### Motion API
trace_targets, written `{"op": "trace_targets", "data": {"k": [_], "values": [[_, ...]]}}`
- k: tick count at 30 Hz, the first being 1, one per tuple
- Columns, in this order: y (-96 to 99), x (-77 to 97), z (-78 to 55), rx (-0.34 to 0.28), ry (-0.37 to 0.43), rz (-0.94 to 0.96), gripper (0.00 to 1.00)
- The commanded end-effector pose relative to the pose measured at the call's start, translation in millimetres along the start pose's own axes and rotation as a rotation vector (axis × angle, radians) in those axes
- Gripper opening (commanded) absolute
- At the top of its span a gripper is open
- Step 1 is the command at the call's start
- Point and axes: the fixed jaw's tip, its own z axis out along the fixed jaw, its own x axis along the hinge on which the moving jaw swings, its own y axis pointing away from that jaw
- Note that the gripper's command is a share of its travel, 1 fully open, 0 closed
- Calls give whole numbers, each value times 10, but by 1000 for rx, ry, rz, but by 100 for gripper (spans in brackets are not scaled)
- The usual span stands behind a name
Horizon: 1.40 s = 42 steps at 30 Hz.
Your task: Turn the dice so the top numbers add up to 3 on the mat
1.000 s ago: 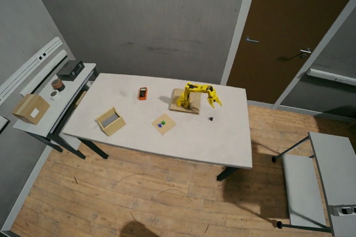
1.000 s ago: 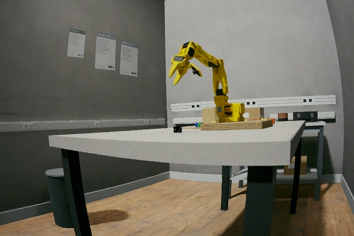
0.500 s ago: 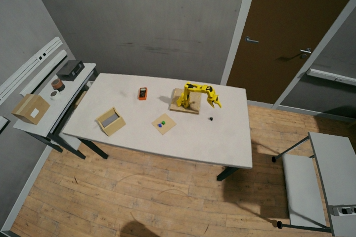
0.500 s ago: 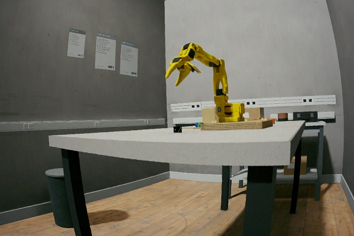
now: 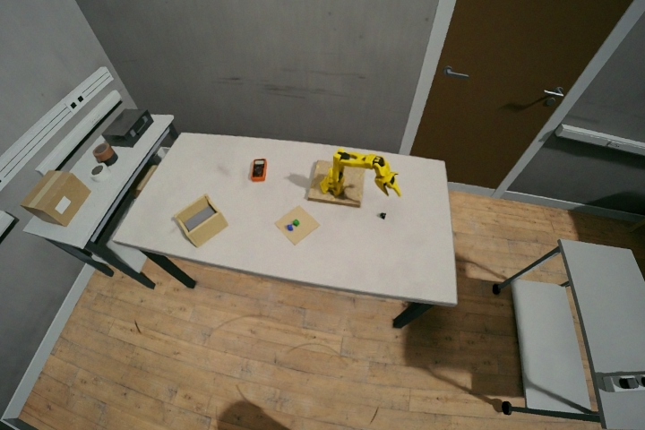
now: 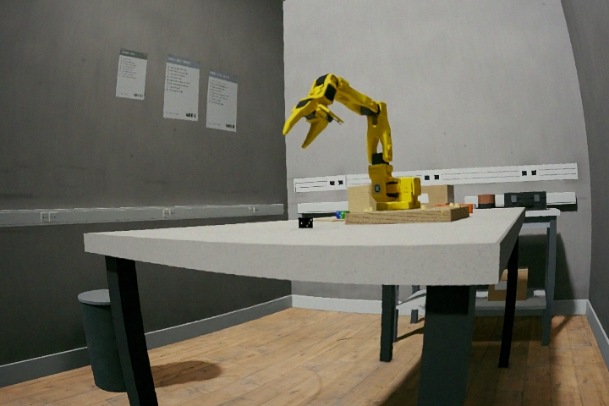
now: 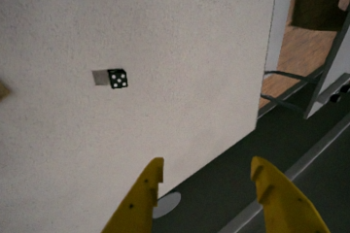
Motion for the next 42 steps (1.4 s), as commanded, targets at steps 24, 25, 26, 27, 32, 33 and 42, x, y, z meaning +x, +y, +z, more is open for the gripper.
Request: {"op": "trace_targets", "data": {"k": [24, 25, 26, 27, 32, 33, 42], "values": [[457, -20, 651, -360, -8, 9, 28], [497, -21, 691, -386, -8, 9, 28], [535, -22, 725, -409, -8, 9, 28], [568, -23, 755, -430, -9, 9, 28], [664, -25, 834, -486, -10, 9, 28], [669, -25, 838, -489, -10, 9, 28], [654, -48, 857, -487, -7, 18, 28]]}}
